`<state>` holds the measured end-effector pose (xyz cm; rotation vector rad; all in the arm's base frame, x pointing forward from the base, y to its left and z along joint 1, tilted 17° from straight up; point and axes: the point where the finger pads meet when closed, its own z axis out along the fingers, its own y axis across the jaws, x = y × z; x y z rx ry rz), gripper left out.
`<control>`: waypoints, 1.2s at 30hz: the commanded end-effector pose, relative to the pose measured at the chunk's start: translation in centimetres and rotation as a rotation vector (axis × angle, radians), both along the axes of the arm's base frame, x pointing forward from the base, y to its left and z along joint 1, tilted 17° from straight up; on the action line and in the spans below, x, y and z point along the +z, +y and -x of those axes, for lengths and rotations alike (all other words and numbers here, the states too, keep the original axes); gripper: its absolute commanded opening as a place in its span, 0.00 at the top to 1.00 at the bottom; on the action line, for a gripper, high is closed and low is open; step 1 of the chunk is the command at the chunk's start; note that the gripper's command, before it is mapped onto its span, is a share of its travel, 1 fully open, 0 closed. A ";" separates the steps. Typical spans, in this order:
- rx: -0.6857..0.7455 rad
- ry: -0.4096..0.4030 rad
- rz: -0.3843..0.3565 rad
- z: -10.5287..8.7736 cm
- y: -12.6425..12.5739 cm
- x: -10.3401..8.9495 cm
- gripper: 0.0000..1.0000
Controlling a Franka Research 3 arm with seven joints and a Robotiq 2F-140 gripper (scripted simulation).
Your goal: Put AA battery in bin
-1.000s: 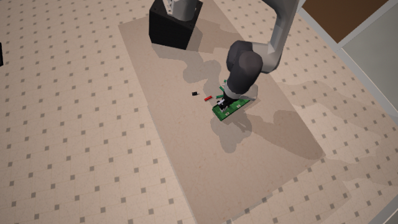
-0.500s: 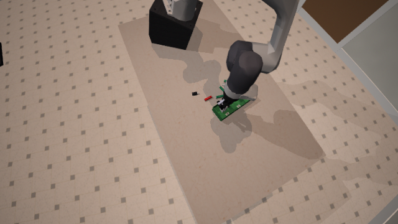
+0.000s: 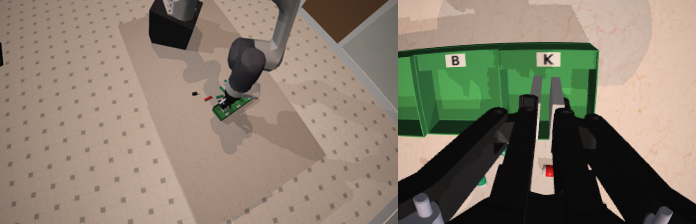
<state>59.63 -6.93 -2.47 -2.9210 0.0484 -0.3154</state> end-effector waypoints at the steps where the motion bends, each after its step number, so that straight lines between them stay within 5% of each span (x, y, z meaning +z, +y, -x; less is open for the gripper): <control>1: 0.001 0.008 -0.002 0.4 -0.1 0.2 0.95; 19: 0.001 0.008 -0.002 1.3 -1.0 4.2 0.95; 36: 0.001 0.008 -0.002 1.3 -1.0 4.2 0.95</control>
